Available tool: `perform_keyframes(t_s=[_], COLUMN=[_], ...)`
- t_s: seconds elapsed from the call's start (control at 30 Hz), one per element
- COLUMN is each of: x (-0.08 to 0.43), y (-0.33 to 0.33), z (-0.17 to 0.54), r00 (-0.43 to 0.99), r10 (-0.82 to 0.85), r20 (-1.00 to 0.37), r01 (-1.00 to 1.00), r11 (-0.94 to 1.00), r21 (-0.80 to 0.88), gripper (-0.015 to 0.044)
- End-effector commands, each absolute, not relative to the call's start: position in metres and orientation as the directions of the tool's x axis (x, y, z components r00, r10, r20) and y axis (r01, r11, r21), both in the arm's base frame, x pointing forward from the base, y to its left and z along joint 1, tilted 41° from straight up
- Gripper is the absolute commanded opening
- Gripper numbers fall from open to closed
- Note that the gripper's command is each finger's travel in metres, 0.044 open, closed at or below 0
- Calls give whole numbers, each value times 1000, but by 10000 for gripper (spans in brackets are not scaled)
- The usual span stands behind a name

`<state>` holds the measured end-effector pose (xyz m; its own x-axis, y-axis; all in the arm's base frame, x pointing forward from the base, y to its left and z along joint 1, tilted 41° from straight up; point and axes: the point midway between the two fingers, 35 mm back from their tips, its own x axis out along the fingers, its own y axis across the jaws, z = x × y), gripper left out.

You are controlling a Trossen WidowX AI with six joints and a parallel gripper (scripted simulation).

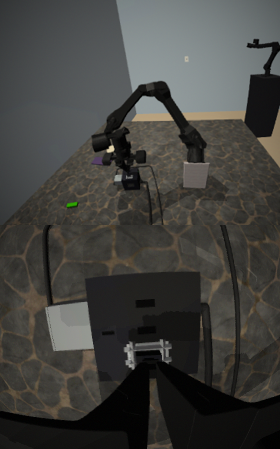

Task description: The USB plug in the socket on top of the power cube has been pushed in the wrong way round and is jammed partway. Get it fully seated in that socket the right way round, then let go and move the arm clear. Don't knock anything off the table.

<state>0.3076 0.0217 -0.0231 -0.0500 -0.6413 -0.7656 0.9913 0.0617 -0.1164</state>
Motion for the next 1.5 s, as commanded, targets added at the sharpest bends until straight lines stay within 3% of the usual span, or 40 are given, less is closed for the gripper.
perform_keyframes(t_s=[0.0, 1.47], x=[308, 309], y=[22, 41], z=[-23, -1], r00=[-50, -50], r10=[-641, -641], r20=[-766, -766], r01=[991, 991], r11=[62, 62], r21=[-116, -117], gripper=[0, 0])
